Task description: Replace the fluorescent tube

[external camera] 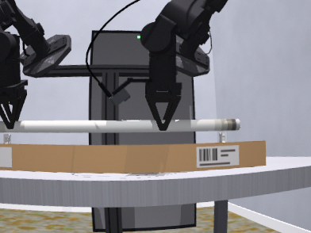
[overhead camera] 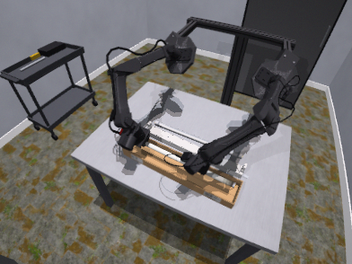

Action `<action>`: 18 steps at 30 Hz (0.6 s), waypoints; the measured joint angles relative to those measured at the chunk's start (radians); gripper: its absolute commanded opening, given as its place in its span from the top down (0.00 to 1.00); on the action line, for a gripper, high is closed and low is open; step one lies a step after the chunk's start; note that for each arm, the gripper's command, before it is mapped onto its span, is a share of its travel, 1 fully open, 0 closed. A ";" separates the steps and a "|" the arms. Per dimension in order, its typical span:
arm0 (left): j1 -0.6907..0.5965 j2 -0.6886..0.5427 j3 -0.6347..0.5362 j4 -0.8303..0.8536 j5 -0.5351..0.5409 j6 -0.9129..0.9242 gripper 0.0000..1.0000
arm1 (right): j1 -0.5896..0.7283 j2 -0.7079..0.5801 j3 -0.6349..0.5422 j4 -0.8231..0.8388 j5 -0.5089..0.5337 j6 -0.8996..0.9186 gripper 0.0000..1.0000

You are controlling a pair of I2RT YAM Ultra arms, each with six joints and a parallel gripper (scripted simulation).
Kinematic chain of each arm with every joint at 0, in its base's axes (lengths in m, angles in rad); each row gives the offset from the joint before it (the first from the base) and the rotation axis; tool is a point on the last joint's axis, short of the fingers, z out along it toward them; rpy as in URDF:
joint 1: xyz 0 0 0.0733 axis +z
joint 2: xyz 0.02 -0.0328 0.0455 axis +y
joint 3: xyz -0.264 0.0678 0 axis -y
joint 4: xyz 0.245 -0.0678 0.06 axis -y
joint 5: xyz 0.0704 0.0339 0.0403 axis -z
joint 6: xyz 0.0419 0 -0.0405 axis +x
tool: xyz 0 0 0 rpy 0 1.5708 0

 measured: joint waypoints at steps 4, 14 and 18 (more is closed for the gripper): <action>0.002 0.014 0.008 0.009 0.001 0.002 0.89 | -0.007 0.007 0.006 0.006 -0.001 -0.007 0.89; 0.008 0.020 0.018 0.008 0.006 0.008 0.89 | -0.008 0.019 0.016 0.011 -0.002 -0.010 0.89; 0.010 0.021 0.019 0.008 0.006 0.011 0.89 | -0.008 0.021 0.017 0.010 -0.002 -0.010 0.89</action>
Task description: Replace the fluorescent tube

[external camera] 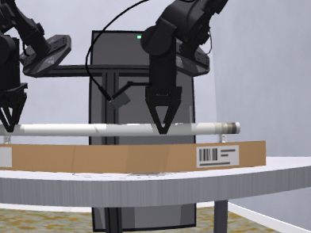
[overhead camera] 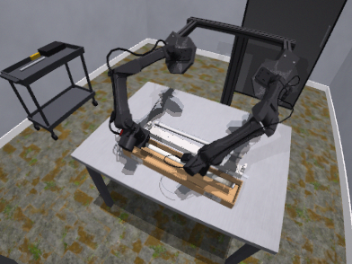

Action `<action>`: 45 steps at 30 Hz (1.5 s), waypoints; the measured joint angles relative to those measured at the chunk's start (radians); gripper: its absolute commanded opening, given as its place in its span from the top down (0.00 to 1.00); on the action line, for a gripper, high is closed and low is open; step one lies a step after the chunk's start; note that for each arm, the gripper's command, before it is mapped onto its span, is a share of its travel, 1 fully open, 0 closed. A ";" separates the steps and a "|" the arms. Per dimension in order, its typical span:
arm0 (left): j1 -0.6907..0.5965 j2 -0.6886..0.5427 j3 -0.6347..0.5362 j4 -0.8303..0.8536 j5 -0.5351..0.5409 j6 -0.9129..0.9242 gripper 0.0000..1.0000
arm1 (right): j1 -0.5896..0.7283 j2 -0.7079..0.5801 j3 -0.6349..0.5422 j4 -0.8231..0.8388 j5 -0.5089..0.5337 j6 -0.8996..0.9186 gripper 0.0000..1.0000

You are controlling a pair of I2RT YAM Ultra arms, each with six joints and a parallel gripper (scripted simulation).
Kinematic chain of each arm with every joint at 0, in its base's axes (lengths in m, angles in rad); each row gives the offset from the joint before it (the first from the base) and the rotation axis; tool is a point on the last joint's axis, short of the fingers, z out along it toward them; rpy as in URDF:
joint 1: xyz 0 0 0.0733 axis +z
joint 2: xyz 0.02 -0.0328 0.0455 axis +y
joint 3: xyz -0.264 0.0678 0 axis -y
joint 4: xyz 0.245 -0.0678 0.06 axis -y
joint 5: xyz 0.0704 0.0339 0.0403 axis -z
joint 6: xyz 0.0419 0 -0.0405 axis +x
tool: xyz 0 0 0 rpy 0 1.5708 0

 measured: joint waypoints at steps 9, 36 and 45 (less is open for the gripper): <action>0.009 0.024 0.016 0.008 0.005 0.004 0.89 | -0.007 0.017 0.015 0.004 -0.001 -0.007 0.89; 0.033 0.090 0.088 0.026 0.024 0.034 0.89 | -0.034 0.090 0.092 0.020 -0.014 -0.035 0.89; 0.047 0.121 0.115 0.026 0.030 0.043 0.89 | -0.041 0.127 0.123 0.021 -0.014 -0.041 0.89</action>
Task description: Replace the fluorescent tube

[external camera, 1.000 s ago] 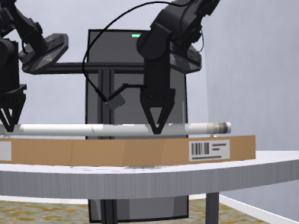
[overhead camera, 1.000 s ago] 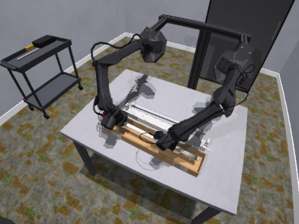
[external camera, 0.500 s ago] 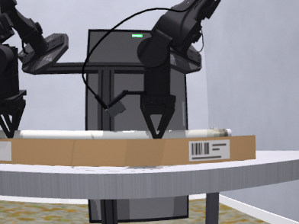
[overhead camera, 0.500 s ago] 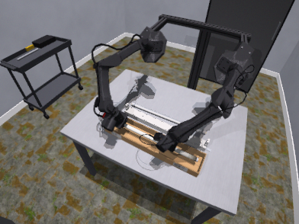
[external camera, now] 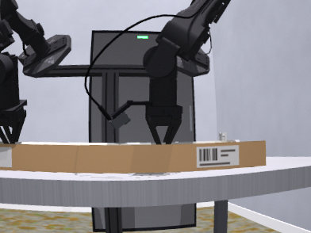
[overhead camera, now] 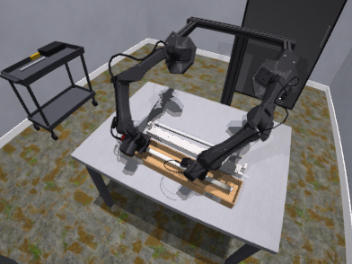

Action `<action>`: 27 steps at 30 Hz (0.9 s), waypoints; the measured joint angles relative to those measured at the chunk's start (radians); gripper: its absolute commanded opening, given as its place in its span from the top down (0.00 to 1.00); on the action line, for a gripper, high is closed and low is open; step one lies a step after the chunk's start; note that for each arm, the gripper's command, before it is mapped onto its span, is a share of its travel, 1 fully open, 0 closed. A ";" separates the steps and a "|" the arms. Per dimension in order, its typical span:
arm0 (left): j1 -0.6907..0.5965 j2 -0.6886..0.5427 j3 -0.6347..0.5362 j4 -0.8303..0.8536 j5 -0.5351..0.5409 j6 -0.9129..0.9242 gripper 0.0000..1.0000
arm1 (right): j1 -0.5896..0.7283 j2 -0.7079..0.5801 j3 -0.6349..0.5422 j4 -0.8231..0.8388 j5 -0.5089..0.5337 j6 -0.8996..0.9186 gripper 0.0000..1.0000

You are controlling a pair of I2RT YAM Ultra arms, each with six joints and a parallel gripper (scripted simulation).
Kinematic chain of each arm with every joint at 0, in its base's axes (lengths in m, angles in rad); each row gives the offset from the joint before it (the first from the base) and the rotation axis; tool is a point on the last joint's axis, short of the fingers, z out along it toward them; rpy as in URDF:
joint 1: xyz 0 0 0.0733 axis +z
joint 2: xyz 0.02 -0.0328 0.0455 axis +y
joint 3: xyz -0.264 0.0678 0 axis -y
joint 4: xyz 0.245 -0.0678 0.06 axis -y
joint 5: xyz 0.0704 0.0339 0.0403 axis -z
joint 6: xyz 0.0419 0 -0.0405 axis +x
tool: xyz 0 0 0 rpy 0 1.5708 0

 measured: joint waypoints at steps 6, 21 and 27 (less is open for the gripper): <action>0.002 0.008 0.018 0.002 0.004 0.006 0.89 | -0.004 0.007 0.017 0.002 -0.007 -0.007 0.89; 0.018 0.055 0.066 0.004 0.010 0.019 0.89 | -0.015 0.057 0.070 0.002 -0.011 -0.019 0.89; 0.021 0.079 0.095 0.004 0.014 0.022 0.89 | -0.023 0.077 0.098 0.000 -0.009 -0.027 0.89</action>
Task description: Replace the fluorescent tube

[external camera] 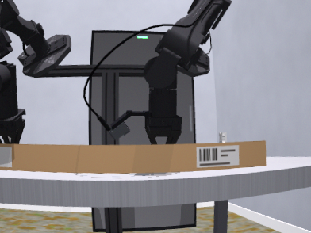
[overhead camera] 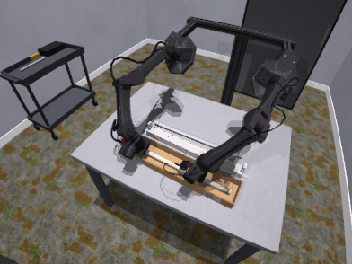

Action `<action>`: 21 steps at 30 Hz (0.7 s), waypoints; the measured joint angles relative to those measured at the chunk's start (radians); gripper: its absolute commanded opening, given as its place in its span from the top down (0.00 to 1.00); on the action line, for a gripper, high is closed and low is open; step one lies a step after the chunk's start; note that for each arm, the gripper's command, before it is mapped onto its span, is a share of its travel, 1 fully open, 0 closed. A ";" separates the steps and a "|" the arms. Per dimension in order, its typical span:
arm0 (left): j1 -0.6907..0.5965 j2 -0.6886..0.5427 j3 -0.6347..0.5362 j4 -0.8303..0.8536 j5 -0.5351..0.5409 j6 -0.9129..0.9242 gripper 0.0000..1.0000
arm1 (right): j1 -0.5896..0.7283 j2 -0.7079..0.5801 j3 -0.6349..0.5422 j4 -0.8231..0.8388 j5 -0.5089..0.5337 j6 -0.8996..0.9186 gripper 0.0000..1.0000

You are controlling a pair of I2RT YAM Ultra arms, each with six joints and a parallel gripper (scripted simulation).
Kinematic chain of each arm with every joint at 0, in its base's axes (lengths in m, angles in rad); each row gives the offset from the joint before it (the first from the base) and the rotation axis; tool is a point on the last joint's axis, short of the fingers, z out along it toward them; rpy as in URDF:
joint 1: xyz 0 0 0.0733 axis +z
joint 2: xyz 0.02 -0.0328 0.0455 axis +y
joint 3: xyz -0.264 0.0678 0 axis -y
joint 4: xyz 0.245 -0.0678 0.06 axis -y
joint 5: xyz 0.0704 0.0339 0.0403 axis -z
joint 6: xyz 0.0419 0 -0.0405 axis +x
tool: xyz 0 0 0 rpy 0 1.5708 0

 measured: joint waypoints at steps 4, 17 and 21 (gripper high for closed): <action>0.008 0.017 0.016 -0.002 0.003 0.004 0.89 | -0.005 0.021 0.019 0.000 -0.006 -0.003 0.89; 0.008 0.018 0.031 -0.008 0.012 0.017 0.68 | -0.005 0.029 0.038 -0.006 -0.007 -0.007 0.89; 0.008 0.018 0.033 -0.010 0.013 0.018 0.68 | -0.005 0.029 0.038 -0.006 -0.007 -0.007 0.89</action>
